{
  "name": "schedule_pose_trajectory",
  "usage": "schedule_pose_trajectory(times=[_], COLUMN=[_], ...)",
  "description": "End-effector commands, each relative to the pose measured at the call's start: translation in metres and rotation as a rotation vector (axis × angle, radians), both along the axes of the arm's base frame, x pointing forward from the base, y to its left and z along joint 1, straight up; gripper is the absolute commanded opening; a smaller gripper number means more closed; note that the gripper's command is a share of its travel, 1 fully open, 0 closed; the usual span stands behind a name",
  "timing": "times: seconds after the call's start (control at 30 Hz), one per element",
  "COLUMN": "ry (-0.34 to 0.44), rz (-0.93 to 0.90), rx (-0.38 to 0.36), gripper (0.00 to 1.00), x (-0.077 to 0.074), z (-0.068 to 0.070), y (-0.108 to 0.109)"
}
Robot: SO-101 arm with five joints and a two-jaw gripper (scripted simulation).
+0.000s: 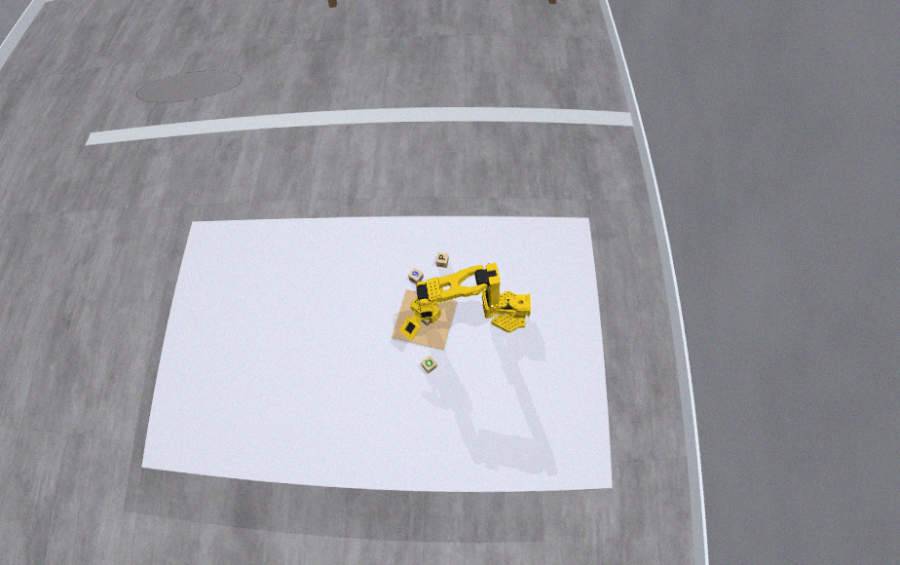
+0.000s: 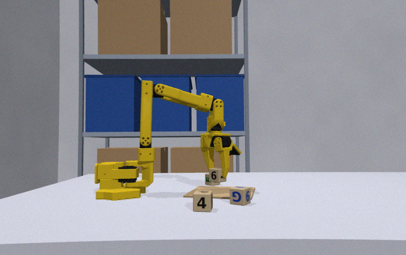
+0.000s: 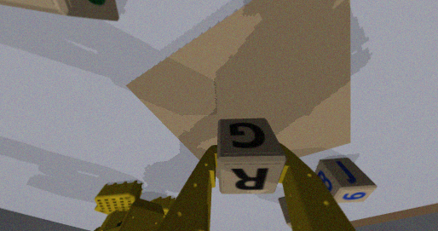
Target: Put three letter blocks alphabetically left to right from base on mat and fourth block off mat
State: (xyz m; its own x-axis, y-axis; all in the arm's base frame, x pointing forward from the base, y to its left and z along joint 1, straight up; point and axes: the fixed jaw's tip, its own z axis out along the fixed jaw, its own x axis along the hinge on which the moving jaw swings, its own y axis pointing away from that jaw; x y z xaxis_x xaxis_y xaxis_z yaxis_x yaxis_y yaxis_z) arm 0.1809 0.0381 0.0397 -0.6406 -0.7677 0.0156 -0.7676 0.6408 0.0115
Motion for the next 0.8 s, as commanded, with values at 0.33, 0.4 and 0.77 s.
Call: schedule_pose_trajectory(times=[0.33,0.4,0.77], ry=[-0.133,-0.133,-0.131], rz=[0.000,0.000,0.124], rx=[0.025,0.026,0.034], gripper=[0.00,0.00,0.00], x=[0.012,0.012,0.003], z=[0.047,0.048,0.045], y=[0.003,0.003,0.026])
